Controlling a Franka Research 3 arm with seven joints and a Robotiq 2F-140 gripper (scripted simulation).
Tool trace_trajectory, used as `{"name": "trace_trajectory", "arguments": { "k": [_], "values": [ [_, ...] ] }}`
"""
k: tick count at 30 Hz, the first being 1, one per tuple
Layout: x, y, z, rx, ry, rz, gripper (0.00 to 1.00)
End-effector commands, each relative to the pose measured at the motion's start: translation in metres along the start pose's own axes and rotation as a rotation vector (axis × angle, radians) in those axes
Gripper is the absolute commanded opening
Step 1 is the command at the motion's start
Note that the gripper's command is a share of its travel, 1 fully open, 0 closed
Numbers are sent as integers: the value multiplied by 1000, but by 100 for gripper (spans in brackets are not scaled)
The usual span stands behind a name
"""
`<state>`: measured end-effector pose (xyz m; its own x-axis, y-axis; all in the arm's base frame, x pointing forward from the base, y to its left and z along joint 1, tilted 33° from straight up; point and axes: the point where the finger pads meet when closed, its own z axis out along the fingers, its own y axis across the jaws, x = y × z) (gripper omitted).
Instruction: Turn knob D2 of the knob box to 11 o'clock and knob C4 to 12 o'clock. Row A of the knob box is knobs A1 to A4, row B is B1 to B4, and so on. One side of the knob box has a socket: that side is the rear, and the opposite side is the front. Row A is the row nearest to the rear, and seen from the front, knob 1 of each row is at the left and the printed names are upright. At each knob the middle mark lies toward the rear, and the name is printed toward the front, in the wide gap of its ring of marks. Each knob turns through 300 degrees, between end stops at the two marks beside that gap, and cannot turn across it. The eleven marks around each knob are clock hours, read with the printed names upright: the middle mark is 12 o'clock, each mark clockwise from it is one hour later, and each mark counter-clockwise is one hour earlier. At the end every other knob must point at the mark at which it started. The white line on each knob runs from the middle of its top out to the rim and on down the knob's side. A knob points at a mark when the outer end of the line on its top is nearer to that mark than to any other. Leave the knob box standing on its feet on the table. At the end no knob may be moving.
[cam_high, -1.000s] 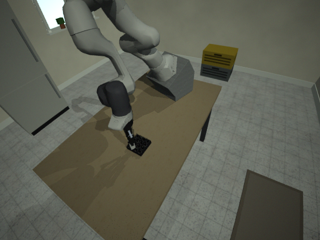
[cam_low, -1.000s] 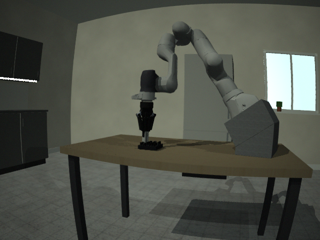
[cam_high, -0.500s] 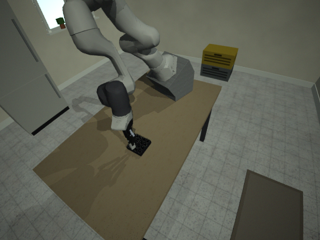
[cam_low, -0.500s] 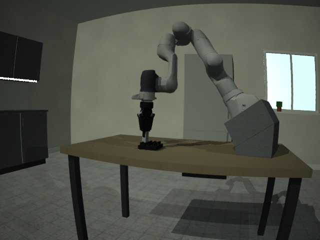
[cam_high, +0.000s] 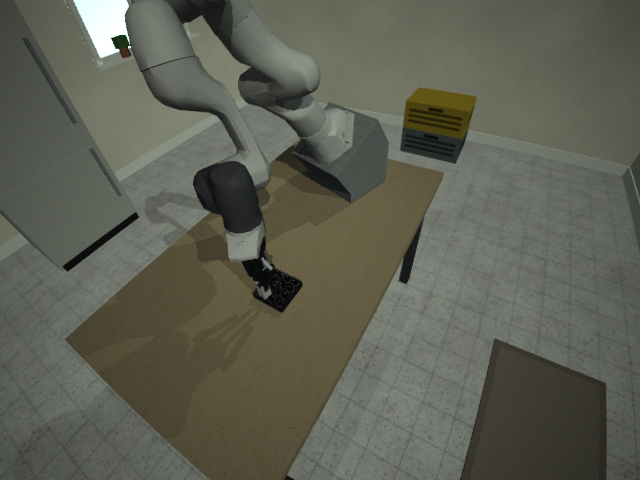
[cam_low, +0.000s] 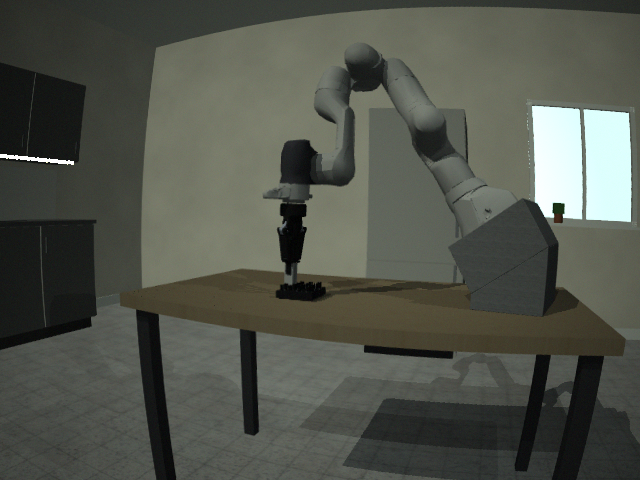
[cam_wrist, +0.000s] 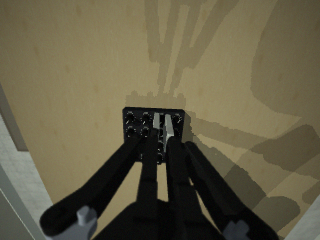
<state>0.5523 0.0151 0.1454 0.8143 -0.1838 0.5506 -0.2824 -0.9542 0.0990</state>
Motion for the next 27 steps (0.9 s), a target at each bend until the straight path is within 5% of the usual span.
{"name": "trace_trajectory", "arguments": {
  "k": [1, 27],
  "values": [
    [2, -1, 0, 6, -22, -113, 5],
    [2, -1, 0, 7, -22, -157, 5]
  ]
}}
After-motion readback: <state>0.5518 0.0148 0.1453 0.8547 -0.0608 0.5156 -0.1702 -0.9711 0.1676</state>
